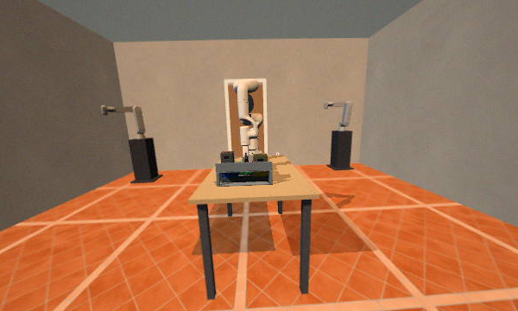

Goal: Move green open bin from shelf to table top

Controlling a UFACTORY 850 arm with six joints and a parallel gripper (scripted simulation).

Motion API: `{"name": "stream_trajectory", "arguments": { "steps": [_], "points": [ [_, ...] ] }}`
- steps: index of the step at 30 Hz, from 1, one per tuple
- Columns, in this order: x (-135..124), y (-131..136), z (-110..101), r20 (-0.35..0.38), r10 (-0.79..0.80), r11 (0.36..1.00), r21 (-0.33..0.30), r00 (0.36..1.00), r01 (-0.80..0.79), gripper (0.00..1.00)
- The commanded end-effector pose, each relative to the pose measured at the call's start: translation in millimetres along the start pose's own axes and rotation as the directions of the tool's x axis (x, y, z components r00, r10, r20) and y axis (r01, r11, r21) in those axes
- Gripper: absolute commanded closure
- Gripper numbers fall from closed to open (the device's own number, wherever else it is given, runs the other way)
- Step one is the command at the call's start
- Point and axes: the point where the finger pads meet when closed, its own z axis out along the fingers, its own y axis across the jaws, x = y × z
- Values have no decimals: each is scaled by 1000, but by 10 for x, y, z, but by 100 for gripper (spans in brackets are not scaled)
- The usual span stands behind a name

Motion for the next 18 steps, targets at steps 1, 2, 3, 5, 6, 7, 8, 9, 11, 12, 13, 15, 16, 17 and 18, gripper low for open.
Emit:
{"name": "stream_trajectory", "arguments": {
  "steps": [1,2,3,5,6,7,8,9,11,12,13,15,16,17,18],
  "points": [
    [-3,-252,-5,16,0,1000,-4,1000,0,100],
    [-3,-252,-5,16,0,1000,-4,1000,0,100],
    [-3,-252,-5,16,0,1000,-4,1000,0,100],
    [-3,-252,-5,16,0,1000,-4,1000,0,100],
    [-3,-252,-5,16,0,1000,-4,1000,0,100],
    [-3,-252,-5,16,0,1000,-4,1000,0,100],
    [-3,-252,-5,16,0,1000,-4,1000,0,100],
    [-3,-252,-5,16,0,1000,-4,1000,0,100],
    [-3,-252,-5,16,0,1000,-4,1000,0,100],
    [-3,-242,-5,0,1,1000,-2,1000,-1,100],
    [-3,-238,-5,4,0,1000,-3,1000,0,100],
    [-3,-230,-5,12,0,1000,-4,1000,0,100],
    [-3,-225,-5,16,0,1000,-4,1000,0,100],
    [-3,-225,-5,16,0,1000,-4,1000,0,100],
    [-3,-225,-5,16,0,1000,-4,1000,0,100]
  ]
}}
